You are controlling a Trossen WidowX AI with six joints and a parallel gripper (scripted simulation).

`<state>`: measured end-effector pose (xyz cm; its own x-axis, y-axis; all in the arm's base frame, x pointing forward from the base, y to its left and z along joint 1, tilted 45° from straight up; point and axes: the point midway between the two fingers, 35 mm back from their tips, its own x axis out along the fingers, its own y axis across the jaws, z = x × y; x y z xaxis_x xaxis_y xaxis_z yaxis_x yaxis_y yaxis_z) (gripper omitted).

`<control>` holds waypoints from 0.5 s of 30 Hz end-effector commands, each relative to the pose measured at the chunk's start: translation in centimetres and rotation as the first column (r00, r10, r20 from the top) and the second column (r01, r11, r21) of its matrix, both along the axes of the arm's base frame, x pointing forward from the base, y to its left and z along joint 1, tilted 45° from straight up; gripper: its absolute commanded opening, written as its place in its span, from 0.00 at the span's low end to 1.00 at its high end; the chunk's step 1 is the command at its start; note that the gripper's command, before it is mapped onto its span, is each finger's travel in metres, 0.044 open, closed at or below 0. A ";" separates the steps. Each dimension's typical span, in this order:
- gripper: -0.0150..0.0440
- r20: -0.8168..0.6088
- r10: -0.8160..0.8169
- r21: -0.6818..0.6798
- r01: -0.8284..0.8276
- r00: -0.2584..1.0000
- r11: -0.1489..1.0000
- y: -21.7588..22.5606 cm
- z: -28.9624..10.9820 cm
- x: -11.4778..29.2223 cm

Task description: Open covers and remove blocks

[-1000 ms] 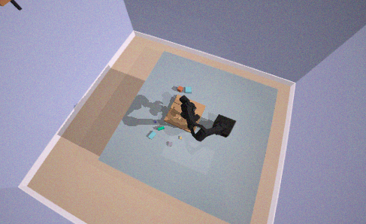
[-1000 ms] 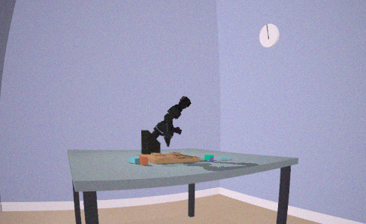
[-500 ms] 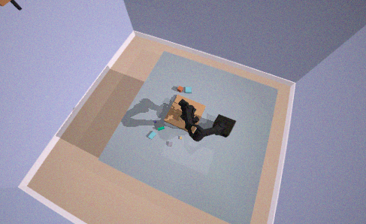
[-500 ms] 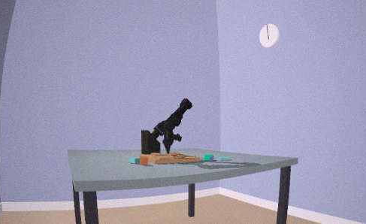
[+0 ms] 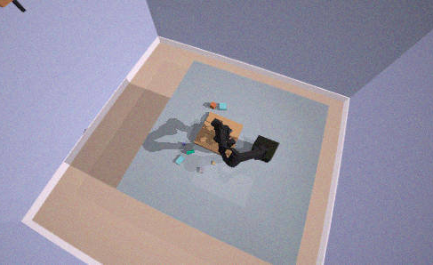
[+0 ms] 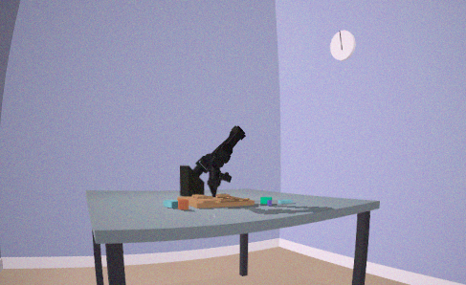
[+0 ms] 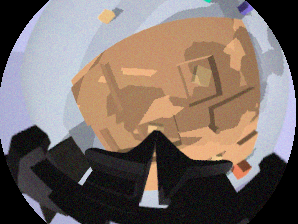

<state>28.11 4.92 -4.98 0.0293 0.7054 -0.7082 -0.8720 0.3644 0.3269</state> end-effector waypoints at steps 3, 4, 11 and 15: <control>0.25 -0.004 -0.003 0.005 0.003 1.000 1.000 0.1 -0.1 -0.1; 0.25 -0.004 -0.003 0.005 0.003 1.000 1.000 0.1 -0.2 0.0; 0.25 -0.004 -0.003 0.004 0.003 1.000 1.000 -0.2 -0.8 0.3; 0.25 0.059 0.060 0.000 -0.060 0.996 0.998 -0.2 -0.8 0.3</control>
